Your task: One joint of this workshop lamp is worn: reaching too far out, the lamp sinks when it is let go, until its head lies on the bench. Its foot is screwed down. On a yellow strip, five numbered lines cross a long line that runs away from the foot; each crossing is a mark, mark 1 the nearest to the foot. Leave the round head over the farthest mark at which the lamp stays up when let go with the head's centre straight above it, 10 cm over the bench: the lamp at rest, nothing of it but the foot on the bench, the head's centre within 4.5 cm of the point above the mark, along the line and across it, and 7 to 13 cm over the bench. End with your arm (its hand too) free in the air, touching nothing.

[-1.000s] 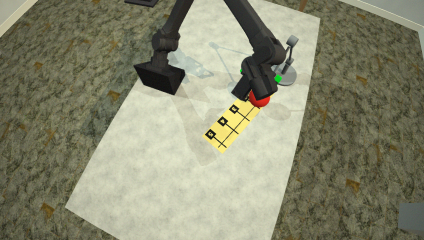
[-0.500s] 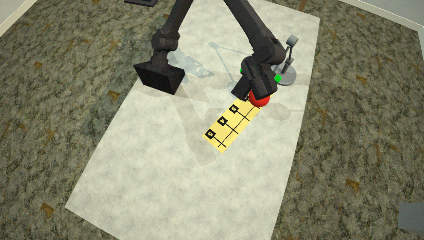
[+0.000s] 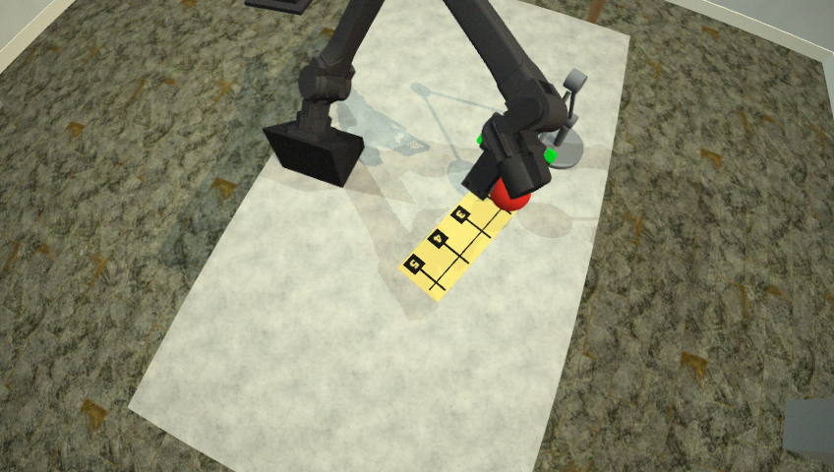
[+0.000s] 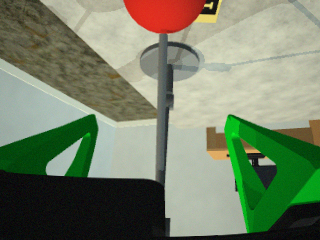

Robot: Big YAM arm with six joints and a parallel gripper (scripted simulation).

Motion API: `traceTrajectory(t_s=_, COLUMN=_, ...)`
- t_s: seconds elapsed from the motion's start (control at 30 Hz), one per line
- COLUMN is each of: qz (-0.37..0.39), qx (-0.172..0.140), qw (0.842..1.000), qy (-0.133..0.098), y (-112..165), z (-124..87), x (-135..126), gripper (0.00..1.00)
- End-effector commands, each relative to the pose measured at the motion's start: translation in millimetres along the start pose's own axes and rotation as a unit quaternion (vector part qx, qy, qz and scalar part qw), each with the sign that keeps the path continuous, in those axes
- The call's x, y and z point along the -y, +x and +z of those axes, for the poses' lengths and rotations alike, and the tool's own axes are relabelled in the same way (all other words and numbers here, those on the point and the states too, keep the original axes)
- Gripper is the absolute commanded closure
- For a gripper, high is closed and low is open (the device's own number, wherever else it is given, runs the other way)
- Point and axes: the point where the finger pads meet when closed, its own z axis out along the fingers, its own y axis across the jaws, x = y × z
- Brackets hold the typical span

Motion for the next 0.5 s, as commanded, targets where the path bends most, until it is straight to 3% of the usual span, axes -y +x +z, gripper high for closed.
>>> traceTrajectory(t_s=0.0, qz=-0.005, qx=0.002, qw=1.000, qy=0.001, y=2, z=12, x=-1, gripper=0.00)
traceTrajectory(t_s=0.47, qz=-0.004, qx=-0.004, qw=1.000, qy=0.013, y=1, z=40, x=3, gripper=0.00)
